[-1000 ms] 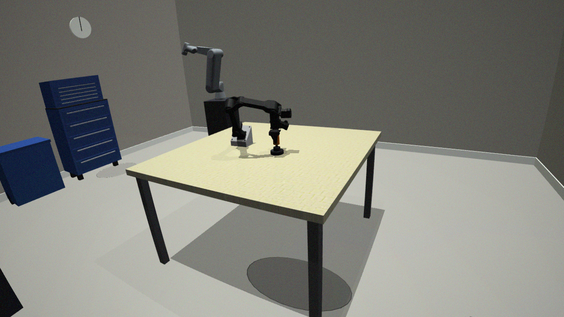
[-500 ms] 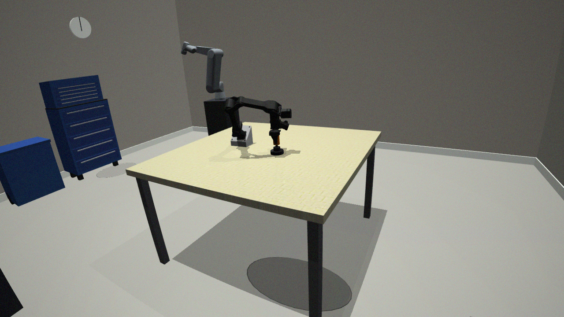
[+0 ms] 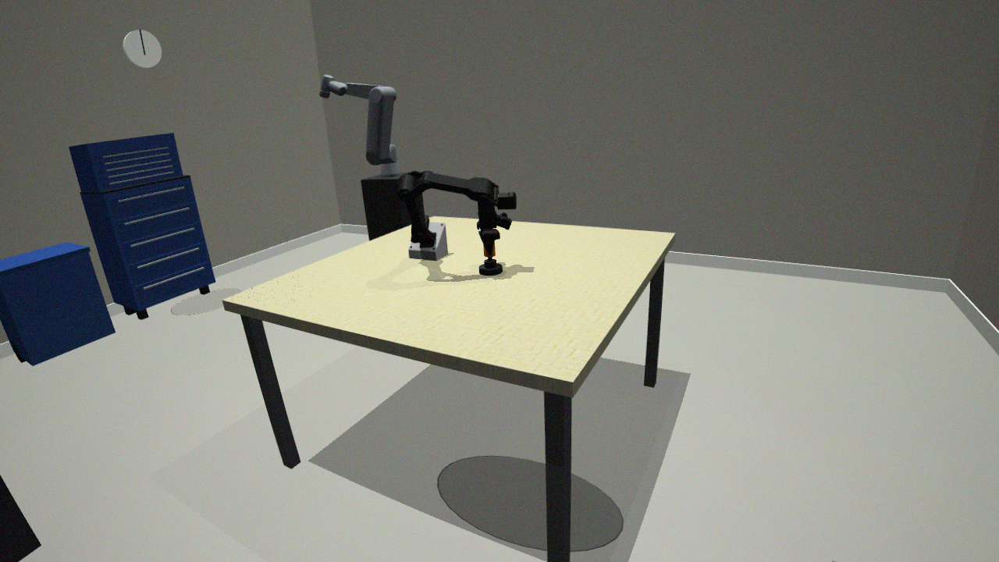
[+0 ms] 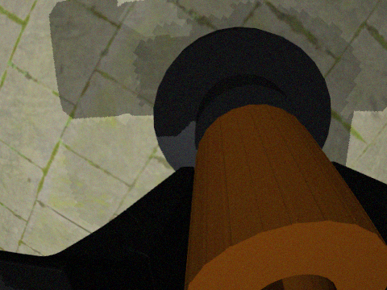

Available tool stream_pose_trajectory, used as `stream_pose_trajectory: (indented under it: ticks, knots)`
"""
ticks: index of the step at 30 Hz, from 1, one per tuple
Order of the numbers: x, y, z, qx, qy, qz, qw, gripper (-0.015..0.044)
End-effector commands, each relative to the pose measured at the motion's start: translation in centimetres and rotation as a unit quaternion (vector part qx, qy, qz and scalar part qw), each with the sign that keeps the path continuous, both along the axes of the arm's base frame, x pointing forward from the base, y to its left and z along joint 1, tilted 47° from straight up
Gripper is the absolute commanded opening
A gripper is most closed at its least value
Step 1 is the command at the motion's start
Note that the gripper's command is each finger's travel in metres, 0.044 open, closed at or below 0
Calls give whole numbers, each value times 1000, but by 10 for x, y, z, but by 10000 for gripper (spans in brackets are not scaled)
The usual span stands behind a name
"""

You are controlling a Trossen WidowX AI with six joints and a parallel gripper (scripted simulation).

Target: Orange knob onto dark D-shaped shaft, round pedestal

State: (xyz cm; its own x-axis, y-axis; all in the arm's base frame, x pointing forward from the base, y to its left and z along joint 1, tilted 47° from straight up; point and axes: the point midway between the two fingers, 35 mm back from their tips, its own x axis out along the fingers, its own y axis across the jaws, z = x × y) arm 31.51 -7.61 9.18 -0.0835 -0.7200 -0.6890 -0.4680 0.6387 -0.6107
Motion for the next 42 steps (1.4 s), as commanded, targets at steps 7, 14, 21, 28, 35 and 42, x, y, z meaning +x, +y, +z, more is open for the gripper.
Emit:
stream_pose_trajectory:
  ticks: [7, 14, 21, 28, 35, 42]
  knots:
    - [1, -2, -1, -1, 3, 5, 1000, 0]
    - [1, -3, -2, 1, 18, 20, 1000, 0]
    - [0, -8, -6, 0, 13, 16, 1000, 0]
    - [0, -14, -12, 0, 13, 16, 1000, 0]
    - [-1, -14, -12, 3, 16, 13, 1000, 0]
    - [-1, -14, -12, 3, 16, 13, 1000, 131]
